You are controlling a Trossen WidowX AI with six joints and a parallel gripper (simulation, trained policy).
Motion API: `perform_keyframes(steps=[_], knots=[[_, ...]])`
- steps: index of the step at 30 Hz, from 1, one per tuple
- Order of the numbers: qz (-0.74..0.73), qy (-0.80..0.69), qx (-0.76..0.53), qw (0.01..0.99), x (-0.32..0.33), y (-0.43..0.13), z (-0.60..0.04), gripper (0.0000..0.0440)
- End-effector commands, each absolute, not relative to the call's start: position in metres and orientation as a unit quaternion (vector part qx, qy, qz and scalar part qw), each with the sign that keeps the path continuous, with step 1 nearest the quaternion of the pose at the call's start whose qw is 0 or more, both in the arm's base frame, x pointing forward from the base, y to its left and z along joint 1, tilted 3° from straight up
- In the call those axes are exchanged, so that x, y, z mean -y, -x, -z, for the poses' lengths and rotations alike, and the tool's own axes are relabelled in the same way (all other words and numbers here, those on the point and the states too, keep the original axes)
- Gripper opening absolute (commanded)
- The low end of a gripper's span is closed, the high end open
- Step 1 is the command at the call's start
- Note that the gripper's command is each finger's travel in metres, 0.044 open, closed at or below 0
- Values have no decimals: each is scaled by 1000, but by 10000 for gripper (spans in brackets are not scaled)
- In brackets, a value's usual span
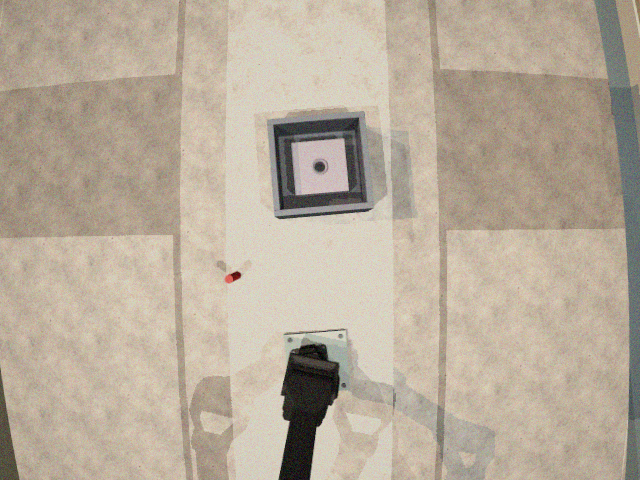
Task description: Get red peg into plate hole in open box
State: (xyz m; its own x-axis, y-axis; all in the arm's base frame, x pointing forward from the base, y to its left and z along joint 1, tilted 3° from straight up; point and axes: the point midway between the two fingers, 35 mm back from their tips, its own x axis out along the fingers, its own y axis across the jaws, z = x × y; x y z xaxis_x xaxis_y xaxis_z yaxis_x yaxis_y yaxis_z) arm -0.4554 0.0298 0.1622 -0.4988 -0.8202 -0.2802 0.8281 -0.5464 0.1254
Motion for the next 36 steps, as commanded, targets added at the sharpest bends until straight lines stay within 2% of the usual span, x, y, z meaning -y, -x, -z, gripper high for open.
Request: perform_keyframes(steps=[1,3,16,36], knots=[[870,-154,-14,467,-36,455,-167,419],[882,-157,-14,444,-51,452,-176,440],[943,-209,73,250,-171,404,-213,440],[938,-234,252,-48,-290,273,-238,440]])
